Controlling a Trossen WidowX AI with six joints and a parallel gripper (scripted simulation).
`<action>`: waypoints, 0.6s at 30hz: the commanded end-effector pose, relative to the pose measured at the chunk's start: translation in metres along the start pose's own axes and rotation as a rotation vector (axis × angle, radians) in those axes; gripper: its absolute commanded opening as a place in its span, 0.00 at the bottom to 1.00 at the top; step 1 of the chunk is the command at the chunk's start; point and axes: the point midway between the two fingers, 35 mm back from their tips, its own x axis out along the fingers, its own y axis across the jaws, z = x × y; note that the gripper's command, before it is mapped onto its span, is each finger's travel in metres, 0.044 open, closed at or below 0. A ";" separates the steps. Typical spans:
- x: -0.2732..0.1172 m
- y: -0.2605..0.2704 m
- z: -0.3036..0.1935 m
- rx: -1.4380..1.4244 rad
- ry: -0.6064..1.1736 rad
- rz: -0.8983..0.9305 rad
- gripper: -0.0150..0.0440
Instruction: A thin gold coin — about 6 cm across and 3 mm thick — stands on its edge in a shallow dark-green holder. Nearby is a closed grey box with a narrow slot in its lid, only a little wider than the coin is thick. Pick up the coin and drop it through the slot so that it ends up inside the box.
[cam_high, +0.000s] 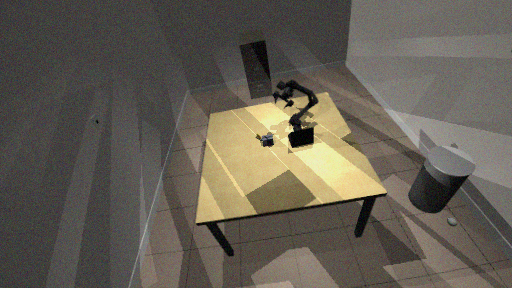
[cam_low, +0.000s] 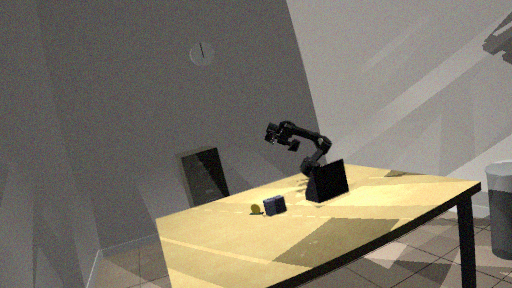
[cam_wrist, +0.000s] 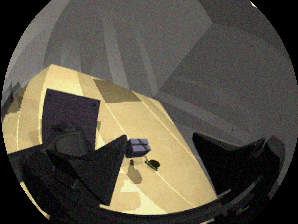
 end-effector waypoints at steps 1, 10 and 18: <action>0.000 -0.001 0.000 0.007 0.003 0.002 0.89; 0.042 -0.042 -0.043 0.600 0.288 0.112 0.53; 0.095 -0.069 -0.096 1.317 0.736 0.040 0.53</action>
